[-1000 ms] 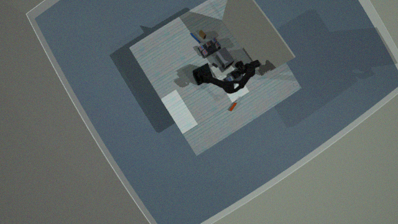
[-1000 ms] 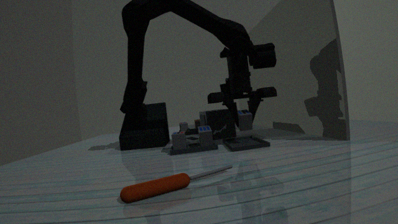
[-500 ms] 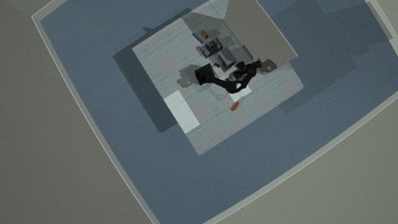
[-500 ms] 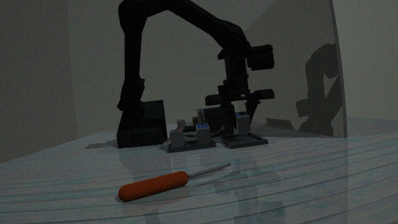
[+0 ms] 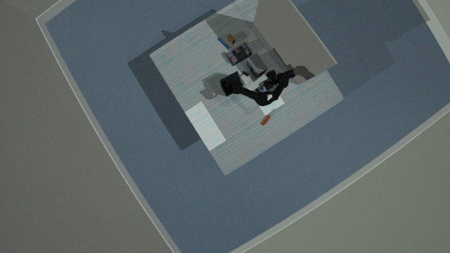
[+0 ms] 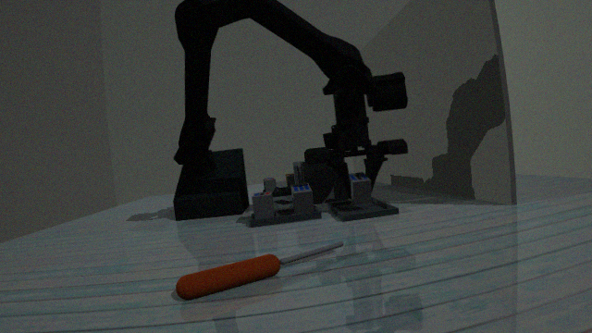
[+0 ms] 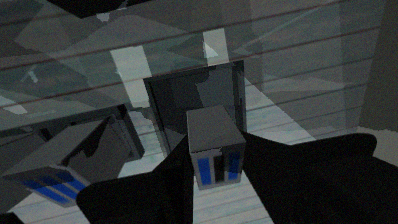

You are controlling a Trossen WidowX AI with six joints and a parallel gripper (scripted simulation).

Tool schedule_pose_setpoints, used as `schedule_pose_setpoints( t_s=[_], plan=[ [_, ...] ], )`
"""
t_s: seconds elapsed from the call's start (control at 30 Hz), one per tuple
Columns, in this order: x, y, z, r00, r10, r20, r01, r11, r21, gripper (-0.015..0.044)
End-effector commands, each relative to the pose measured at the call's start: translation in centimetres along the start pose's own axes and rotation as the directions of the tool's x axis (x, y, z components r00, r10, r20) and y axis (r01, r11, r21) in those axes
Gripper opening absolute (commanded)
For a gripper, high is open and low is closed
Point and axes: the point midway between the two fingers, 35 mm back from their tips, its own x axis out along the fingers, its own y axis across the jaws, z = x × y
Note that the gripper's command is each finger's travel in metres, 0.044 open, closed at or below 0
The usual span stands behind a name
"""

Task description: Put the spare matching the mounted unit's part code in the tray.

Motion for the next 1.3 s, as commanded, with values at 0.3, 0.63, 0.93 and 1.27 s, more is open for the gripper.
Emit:
schedule_pose_setpoints(
  t_s=[0.3,0.63,0.93,1.27],
  plan=[
    [0.1,0.0,0.0,1.0,0.0,0.0,0.0,1.0,0.0,0.0236],
    [-1.0,-0.2,0.1,1.0,0.0,0.002,0.0,1.0,-0.001,0.044],
    [-10.6,0.1,0.2,1.0,0.002,-0.001,-0.002,1.0,-0.008,0.044],
    [-10.1,0.0,0.4,1.0,0.001,0.005,-0.001,1.0,-0.016,0.044]
  ],
)
